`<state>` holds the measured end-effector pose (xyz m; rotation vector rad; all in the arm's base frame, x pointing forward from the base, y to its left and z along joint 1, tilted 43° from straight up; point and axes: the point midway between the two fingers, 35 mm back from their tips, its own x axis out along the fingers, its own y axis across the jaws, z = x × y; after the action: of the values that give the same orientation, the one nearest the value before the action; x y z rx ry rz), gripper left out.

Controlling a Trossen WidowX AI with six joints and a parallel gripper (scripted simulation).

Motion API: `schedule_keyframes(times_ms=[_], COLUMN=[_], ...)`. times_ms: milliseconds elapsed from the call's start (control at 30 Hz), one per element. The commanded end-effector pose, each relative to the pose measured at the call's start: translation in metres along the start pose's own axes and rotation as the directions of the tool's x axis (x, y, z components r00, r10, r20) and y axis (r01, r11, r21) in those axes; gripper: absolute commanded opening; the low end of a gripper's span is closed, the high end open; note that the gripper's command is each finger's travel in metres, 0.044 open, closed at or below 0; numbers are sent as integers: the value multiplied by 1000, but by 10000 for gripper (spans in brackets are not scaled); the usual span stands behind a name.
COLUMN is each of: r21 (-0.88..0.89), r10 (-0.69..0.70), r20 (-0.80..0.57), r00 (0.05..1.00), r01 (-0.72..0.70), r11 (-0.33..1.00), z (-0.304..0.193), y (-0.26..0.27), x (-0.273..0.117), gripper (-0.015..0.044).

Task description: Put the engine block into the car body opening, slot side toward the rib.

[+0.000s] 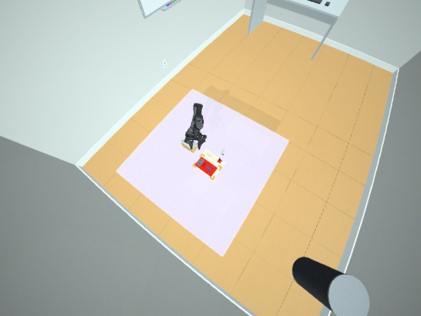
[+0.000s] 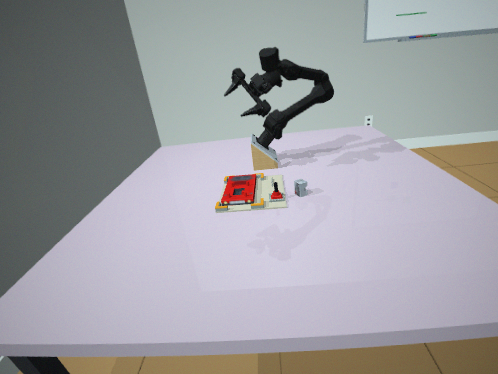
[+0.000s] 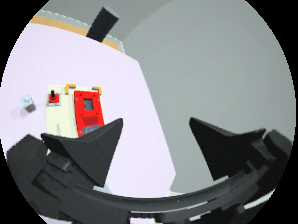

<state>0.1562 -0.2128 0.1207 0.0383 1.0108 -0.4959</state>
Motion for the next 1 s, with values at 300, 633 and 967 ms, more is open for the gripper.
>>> schedule_keyframes(times_ms=[300,633,967], r21=[-384,-621,-792], r10=[216,375,511], r20=[-38,-97,-176], r00=[976,922,842], r01=[-214,-351,-429], r11=[898,701,434], z=[35,57,76], y=[40,73,112], x=[8,9,10], gripper=[440,440,440])
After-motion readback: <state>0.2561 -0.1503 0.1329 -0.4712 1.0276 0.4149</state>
